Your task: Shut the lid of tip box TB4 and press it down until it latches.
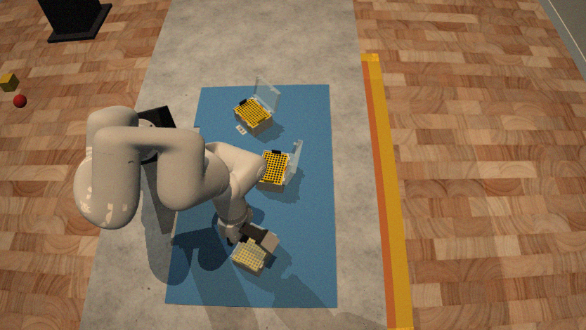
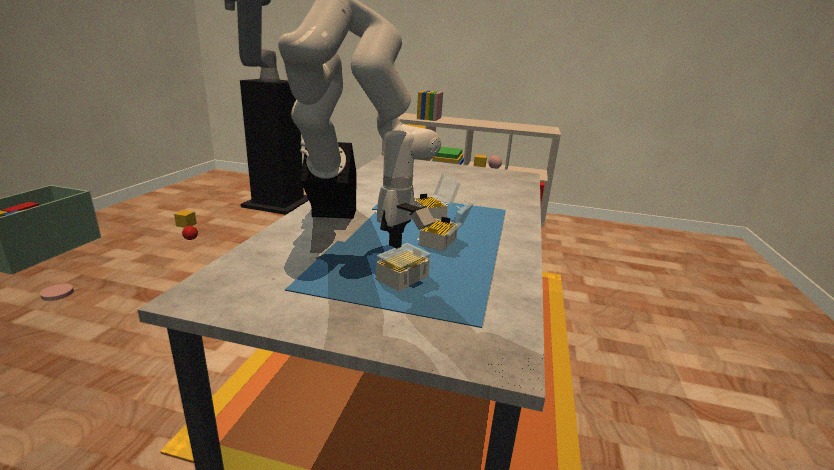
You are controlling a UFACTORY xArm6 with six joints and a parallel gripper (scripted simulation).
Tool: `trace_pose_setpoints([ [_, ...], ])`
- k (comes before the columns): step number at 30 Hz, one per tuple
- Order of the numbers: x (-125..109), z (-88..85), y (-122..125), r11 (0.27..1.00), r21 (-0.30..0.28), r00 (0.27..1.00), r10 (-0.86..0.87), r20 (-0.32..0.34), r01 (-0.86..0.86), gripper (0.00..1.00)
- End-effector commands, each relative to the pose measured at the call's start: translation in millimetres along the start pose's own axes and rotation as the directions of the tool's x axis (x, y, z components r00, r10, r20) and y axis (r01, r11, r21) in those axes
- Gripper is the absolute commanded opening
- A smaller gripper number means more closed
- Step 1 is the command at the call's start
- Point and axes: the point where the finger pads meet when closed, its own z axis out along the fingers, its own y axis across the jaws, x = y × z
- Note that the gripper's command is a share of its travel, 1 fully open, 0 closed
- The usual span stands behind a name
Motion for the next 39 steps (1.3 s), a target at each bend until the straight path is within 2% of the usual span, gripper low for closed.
trace_pose_setpoints([
  [1, 0.9, 3.6, -0.1, 1.0, 0.0, 1.0, 0.001, -0.002, -0.001, 0.0],
  [39, 0.8, 12.7, -0.1, 1.0, 0.0, 1.0, 0.001, -0.002, -0.001, 0.0],
])
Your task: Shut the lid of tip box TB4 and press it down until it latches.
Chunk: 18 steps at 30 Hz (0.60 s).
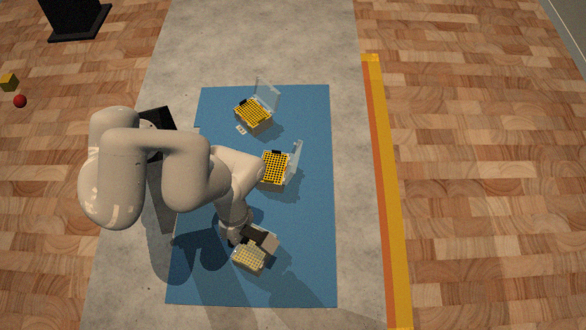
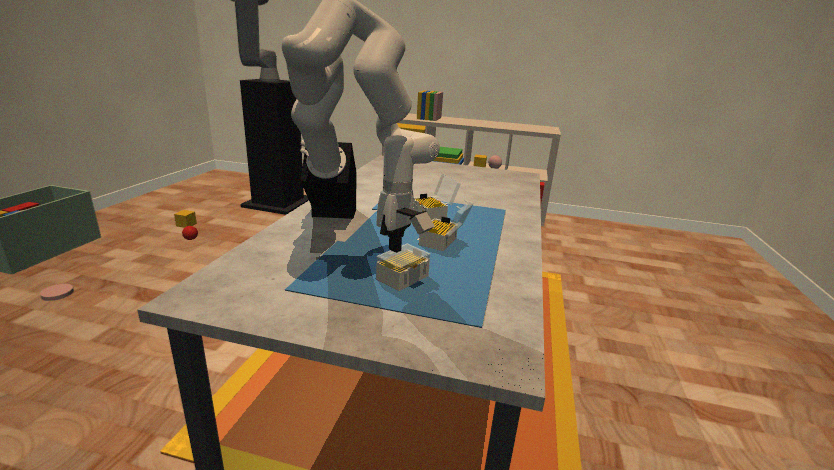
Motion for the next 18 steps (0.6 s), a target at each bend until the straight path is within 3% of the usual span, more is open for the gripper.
trace_pose_setpoints([
  [1, 1.0, 0.7, -0.1, 1.0, 0.0, 1.0, 0.001, -0.002, -0.001, 0.0],
  [18, 0.9, 3.4, -0.1, 1.0, 0.0, 1.0, 0.001, -0.002, -0.001, 0.0],
])
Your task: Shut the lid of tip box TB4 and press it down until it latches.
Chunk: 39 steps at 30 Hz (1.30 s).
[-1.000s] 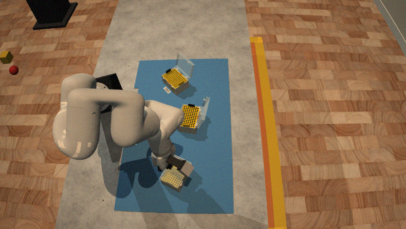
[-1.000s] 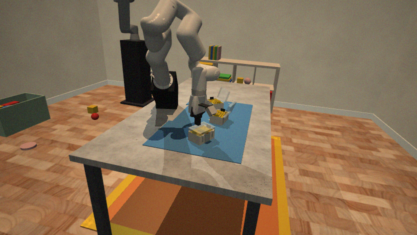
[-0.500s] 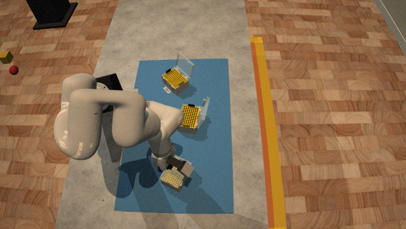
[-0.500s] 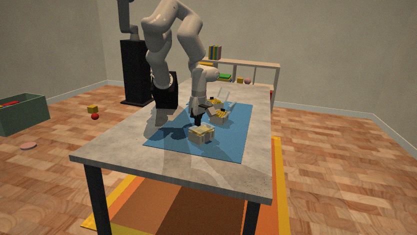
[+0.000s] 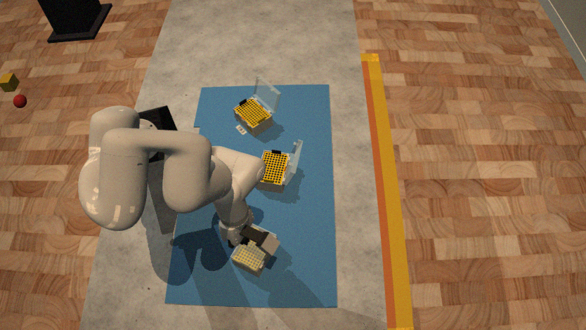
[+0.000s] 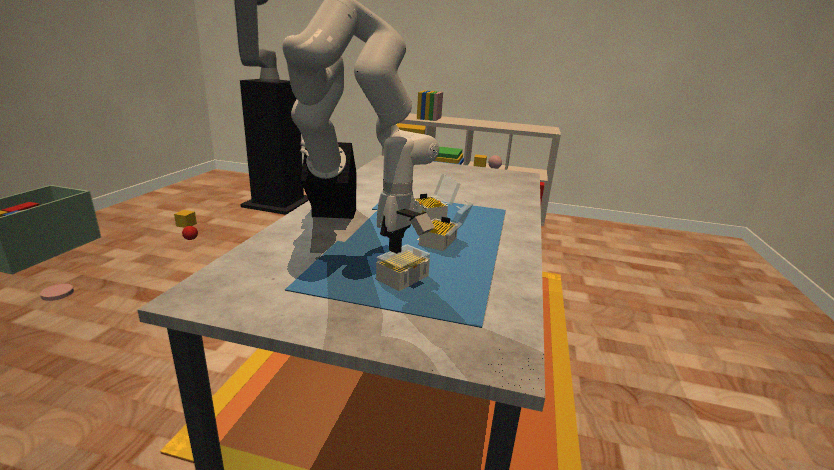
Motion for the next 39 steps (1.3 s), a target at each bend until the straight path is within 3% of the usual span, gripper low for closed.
trace_pose_setpoints([
  [1, 0.5, 0.5, -0.1, 1.0, 0.001, 1.0, 0.001, 0.0, -0.001, 0.0],
  [24, 0.5, 0.5, -0.1, 1.0, 0.001, 1.0, 0.001, 0.0, -0.001, 0.0],
  [39, 0.5, -21.1, -0.1, 1.0, 0.001, 1.0, 0.001, 0.0, -0.001, 0.0],
])
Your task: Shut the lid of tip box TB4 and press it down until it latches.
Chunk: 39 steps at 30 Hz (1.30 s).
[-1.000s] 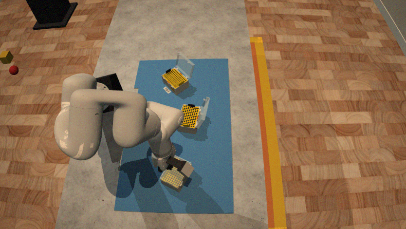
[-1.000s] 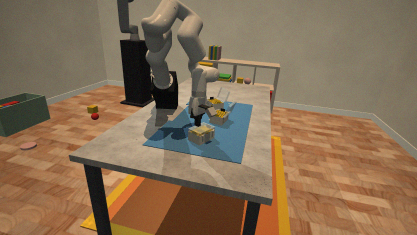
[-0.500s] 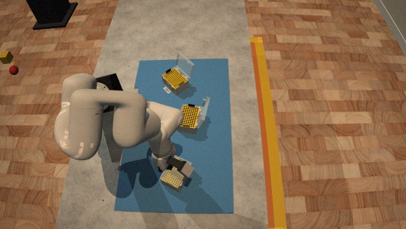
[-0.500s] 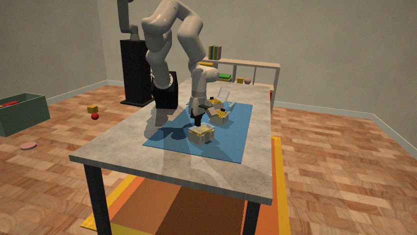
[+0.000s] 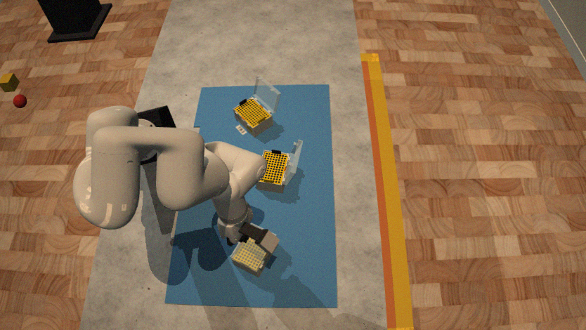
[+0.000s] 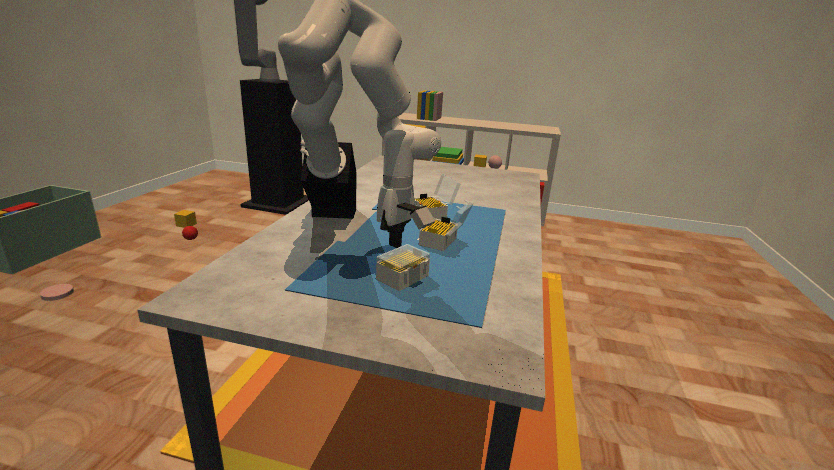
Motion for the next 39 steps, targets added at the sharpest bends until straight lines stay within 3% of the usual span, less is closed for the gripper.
trace_pose_setpoints([
  [1, 1.0, -6.3, -0.1, 1.0, 0.0, 1.0, 0.001, -0.002, -0.001, 0.0],
  [20, 1.0, -34.6, -0.2, 1.0, 0.0, 1.0, 0.001, -0.002, -0.001, 0.0],
  [39, 1.0, -34.9, -0.1, 1.0, 0.0, 1.0, 0.001, -0.002, -0.001, 0.0],
])
